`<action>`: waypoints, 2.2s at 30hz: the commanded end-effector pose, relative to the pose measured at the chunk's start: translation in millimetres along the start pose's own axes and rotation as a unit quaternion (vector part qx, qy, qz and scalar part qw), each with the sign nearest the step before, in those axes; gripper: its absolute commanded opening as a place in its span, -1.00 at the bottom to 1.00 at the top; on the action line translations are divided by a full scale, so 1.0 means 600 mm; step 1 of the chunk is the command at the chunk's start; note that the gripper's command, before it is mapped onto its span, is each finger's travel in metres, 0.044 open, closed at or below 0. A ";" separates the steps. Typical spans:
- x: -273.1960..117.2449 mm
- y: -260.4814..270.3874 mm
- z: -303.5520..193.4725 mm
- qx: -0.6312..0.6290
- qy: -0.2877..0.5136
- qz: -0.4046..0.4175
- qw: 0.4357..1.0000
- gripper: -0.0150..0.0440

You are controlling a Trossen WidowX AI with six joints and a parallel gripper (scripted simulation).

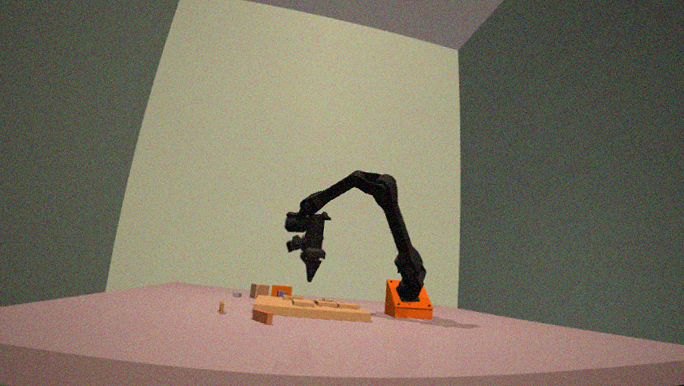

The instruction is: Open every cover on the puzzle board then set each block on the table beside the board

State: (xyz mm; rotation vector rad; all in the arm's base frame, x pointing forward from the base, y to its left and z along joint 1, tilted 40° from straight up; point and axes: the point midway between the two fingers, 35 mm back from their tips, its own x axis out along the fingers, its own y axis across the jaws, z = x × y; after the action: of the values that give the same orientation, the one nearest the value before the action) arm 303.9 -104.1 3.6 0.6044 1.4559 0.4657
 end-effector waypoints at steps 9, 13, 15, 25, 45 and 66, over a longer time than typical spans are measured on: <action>0.001 -0.001 -0.001 -0.002 0.002 -0.002 1.000 -0.49; 0.006 -0.001 -0.001 -0.002 0.002 -0.002 1.000 -0.49; 0.009 -0.001 -0.001 -0.002 0.002 -0.002 1.000 -0.49; 0.026 -0.002 0.000 -0.002 0.002 -0.002 1.000 -0.49; 0.059 -0.002 0.000 -0.002 0.002 -0.001 1.000 -0.49; 0.094 -0.002 -0.003 -0.002 0.002 0.000 1.000 -0.49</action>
State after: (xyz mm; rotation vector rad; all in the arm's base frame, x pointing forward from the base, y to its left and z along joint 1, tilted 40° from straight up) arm 306.3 -72.1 -37.8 0.5908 1.4605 0.4696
